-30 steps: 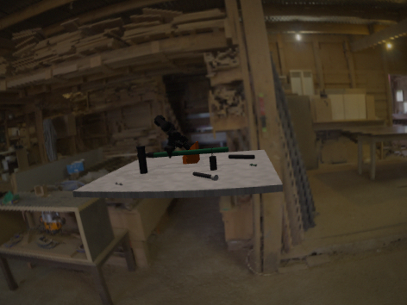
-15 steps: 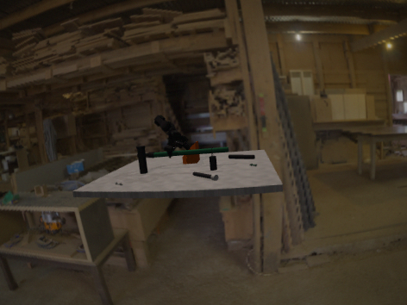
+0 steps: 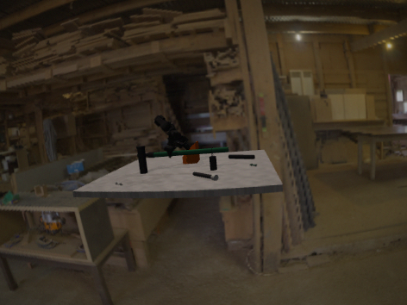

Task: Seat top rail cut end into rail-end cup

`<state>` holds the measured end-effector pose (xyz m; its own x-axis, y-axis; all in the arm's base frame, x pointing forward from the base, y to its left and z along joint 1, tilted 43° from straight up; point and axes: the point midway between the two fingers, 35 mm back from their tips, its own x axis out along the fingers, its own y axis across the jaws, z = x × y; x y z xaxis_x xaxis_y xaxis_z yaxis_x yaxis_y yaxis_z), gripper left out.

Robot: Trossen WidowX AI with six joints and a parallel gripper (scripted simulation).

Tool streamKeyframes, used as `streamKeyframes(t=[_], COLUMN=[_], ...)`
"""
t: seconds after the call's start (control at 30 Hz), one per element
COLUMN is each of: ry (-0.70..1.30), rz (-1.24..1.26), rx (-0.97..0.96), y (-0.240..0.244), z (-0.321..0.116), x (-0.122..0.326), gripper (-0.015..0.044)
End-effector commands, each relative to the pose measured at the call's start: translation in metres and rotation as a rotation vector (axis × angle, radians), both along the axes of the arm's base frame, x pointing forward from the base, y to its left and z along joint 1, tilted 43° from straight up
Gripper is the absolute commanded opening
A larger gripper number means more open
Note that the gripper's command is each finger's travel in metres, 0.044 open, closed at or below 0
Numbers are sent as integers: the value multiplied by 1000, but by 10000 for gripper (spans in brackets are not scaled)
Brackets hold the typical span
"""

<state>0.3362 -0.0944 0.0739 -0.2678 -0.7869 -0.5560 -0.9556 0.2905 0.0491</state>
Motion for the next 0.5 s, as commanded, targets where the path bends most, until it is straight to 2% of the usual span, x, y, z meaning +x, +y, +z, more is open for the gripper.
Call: streamKeyframes(t=[0.0,0.47], ry=[-4,-4], rz=[15,15], rx=[-9,-9], y=[2,4], z=[5,6], x=[4,5], gripper=[0,0])
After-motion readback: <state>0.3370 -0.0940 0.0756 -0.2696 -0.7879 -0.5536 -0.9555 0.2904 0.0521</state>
